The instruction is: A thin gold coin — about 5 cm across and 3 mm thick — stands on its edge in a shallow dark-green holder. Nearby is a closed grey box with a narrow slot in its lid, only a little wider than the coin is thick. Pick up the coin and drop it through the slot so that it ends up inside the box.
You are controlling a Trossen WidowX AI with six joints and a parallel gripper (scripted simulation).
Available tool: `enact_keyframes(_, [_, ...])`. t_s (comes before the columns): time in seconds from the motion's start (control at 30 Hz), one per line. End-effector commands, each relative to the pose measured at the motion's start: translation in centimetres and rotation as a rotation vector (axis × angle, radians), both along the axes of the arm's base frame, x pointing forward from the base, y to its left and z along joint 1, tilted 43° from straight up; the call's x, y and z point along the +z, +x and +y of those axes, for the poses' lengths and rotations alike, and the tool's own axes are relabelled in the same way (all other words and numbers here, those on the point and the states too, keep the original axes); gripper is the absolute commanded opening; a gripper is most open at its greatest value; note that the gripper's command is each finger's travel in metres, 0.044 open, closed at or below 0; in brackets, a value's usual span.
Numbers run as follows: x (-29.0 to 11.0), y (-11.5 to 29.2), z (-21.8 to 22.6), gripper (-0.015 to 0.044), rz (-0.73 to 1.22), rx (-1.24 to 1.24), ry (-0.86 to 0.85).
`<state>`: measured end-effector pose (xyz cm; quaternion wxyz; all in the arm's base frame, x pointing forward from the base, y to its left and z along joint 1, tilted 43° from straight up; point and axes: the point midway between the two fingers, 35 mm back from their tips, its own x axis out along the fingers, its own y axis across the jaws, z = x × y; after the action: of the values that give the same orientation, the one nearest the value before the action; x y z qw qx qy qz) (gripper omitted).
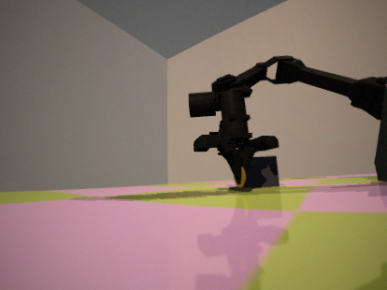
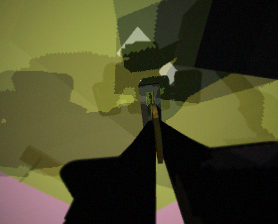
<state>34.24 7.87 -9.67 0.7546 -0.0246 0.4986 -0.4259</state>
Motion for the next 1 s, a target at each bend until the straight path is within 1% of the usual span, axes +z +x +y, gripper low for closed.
enact_keyframes(0.0, [0.7, 0.2, 0.8, 0.0, -0.009, -0.002, 0.008])
enact_keyframes(0.97, [6.1, -1.0, 5.6, 0.0, -0.008, -0.002, 0.01])
